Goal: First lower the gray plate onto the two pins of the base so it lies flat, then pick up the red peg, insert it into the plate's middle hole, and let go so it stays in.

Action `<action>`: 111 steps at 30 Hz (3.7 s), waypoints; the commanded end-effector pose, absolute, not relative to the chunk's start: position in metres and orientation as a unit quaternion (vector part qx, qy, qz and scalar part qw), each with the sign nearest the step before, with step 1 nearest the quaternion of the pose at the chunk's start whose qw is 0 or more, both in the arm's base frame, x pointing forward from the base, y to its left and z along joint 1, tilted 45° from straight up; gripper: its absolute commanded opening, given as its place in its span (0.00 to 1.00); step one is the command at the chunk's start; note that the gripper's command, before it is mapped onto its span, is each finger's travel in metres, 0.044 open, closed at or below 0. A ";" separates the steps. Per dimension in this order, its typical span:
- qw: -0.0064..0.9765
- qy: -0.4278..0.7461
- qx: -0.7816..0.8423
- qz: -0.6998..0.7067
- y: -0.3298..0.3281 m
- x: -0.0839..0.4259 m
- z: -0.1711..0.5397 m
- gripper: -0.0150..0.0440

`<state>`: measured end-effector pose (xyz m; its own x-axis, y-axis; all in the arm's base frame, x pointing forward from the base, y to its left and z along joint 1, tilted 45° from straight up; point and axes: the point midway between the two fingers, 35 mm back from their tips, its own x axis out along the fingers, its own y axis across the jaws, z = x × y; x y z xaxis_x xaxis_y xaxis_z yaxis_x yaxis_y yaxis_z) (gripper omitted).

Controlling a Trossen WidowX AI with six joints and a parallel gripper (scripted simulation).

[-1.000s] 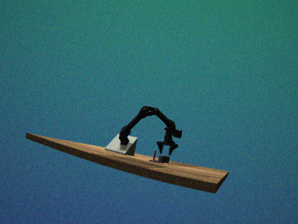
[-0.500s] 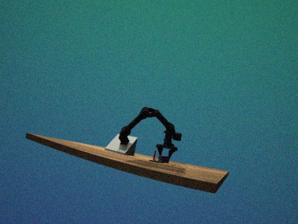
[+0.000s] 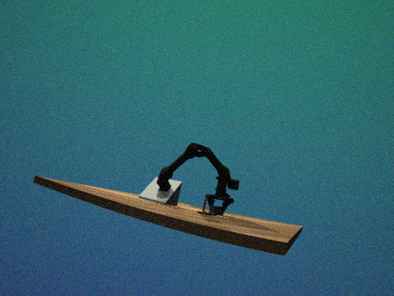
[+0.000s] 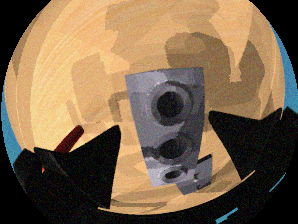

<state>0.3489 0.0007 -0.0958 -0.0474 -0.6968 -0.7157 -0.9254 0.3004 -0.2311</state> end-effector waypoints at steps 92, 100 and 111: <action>0.367 0.701 -0.584 0.178 0.055 0.351 0.005 0.25; 0.357 0.697 -0.591 0.193 0.031 0.354 0.012 0.25; 0.343 0.692 -0.600 0.208 -0.003 0.355 0.023 0.25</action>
